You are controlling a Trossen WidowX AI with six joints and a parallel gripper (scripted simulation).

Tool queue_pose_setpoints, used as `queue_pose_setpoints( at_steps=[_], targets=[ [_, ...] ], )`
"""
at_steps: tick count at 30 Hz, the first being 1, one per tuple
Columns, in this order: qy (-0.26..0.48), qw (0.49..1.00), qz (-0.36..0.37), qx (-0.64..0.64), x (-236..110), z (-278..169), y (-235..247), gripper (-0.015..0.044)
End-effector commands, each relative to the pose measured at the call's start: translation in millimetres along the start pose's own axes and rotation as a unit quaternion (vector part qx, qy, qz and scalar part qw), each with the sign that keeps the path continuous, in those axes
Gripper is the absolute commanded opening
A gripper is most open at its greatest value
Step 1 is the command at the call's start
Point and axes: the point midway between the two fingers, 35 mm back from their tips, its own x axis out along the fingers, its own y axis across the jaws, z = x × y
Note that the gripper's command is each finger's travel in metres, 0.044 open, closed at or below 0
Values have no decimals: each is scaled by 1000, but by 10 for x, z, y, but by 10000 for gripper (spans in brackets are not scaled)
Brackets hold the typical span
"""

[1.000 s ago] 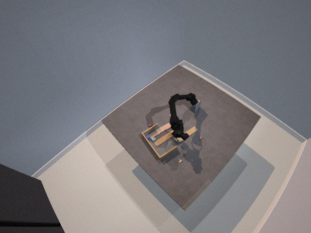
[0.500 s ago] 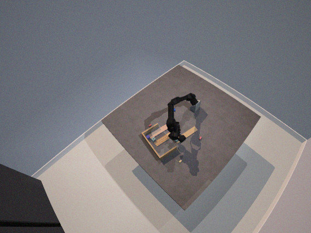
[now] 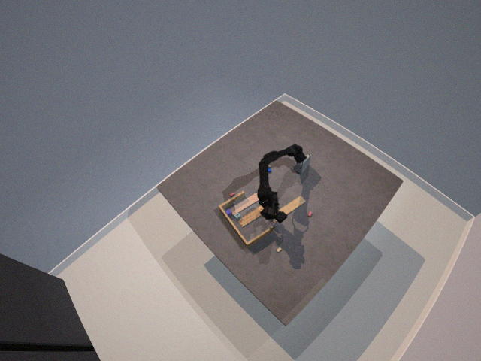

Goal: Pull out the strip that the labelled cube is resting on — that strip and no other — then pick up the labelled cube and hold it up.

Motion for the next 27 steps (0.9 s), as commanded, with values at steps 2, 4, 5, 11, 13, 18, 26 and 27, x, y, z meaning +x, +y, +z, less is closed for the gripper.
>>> queue_pose_setpoints(
  at_steps=[2, 4, 5, 11, 13, 18, 26, 27],
  targets=[
    [0, 1000, -3, -3, 101, -9, -6, 250],
    [0, 1000, -3, -3, 133, -11, -7, 250],
    [0, 1000, -3, -3, 150, -11, -8, 250],
    [0, 1000, -3, -3, 248, -18, -14, 250],
    [0, 1000, -3, -3, 277, -21, -16, 250],
    [2, 1000, -2, -1, 264, -20, -7, 198],
    [2, 1000, -2, -1, 264, -20, -7, 105],
    [2, 1000, -2, -1, 264, -20, -7, 98]
  ],
)
